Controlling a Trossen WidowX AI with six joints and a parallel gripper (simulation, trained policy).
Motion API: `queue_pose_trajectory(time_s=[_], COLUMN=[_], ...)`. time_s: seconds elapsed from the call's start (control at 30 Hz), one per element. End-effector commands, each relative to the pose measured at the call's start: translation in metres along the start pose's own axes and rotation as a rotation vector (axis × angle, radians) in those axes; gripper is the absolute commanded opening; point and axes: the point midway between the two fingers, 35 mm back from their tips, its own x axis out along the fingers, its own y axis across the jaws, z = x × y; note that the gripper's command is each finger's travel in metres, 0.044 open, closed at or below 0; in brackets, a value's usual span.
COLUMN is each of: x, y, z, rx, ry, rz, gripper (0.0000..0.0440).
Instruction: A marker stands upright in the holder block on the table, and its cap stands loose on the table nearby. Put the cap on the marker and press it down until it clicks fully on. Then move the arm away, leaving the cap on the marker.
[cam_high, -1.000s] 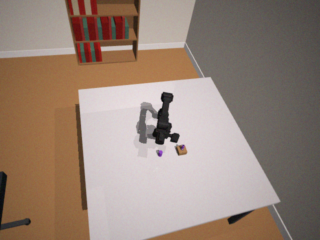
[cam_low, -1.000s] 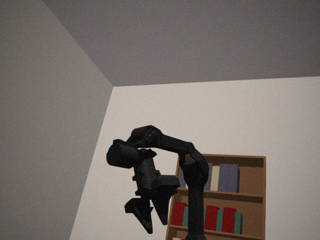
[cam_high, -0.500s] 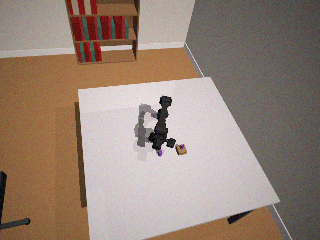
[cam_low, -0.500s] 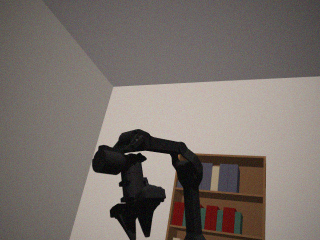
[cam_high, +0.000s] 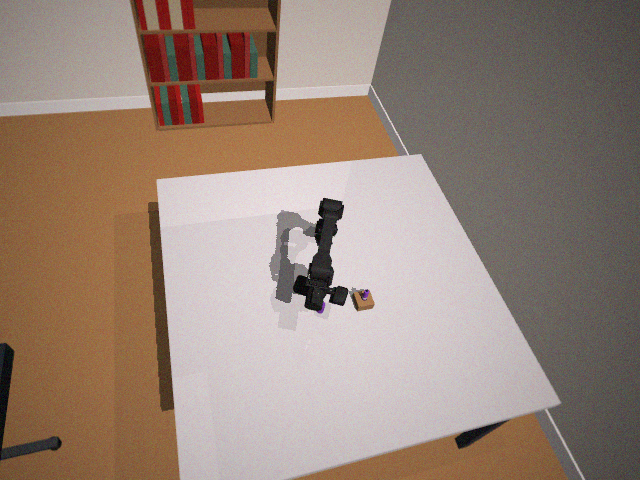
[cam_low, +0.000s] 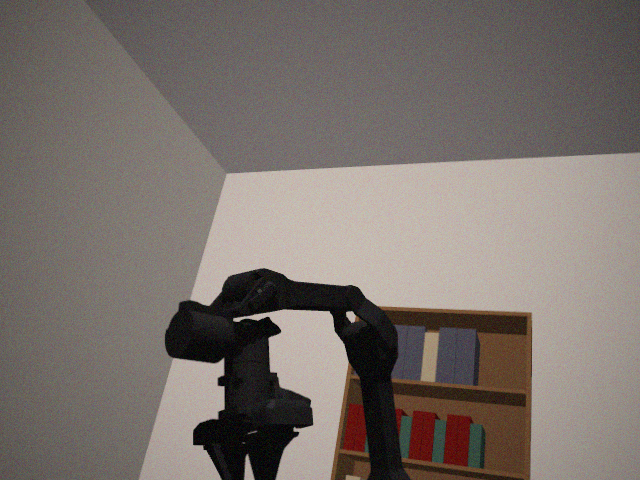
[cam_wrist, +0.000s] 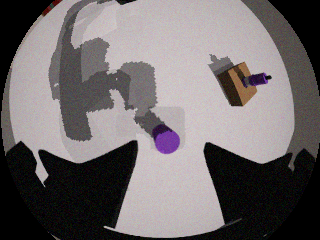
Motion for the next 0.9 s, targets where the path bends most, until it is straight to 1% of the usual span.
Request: queue_pose_trajectory(time_s=[0.0, 0.33, 0.67, 0.73, 0.77, 0.87], x=[0.005, 0.029, 0.056, 0.059, 0.059, 0.056], y=[0.000, 0.002, 0.005, 0.006, 0.006, 0.005], z=[-0.006, -0.012, -0.011, -0.010, -0.010, -0.010], rx=[-0.028, -0.108, -0.198, -0.216, -0.222, -0.230], ry=[0.007, -0.011, -0.041, -0.041, -0.038, -0.023], rz=[0.024, 0.091, 0.144, 0.154, 0.160, 0.173], gripper=[0.0293, 0.0278, 0.0252, 0.0235, 0.0219, 0.0141])
